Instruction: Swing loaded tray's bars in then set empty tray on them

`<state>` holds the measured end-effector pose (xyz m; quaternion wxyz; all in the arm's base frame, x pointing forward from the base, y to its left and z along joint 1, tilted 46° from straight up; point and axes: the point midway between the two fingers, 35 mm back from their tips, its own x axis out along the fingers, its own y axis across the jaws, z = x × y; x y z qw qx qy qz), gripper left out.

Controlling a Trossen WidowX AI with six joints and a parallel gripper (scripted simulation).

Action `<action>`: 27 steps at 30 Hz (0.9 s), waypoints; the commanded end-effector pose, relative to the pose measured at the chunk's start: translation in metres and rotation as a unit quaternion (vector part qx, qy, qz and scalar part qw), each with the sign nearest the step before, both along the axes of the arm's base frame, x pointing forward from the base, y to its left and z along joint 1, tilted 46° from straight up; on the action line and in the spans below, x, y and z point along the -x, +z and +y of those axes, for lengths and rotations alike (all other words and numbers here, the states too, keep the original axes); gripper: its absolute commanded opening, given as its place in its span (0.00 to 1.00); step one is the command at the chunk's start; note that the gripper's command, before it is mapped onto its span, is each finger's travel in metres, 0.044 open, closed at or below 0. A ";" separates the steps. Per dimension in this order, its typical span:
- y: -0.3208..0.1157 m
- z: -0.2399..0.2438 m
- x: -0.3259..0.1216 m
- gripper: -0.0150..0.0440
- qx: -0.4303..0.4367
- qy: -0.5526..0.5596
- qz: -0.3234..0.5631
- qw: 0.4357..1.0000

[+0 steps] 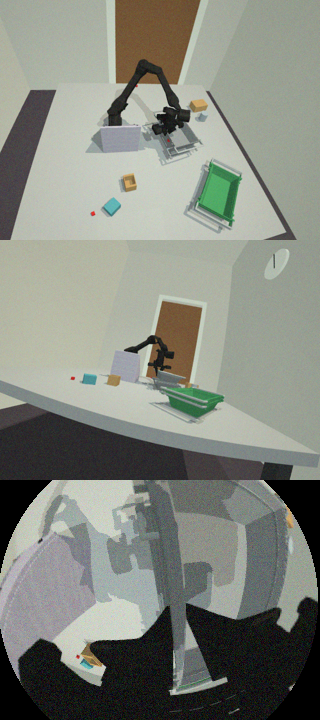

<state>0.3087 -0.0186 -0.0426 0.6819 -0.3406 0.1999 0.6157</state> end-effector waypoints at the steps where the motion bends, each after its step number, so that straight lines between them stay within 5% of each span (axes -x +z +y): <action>1: -0.006 0.007 0.008 0.25 -0.001 0.008 0.019 1.000; 23: -0.006 0.007 0.008 0.25 -0.001 0.008 0.019 1.000; 27: -0.006 0.007 0.008 0.35 -0.001 0.008 0.019 1.000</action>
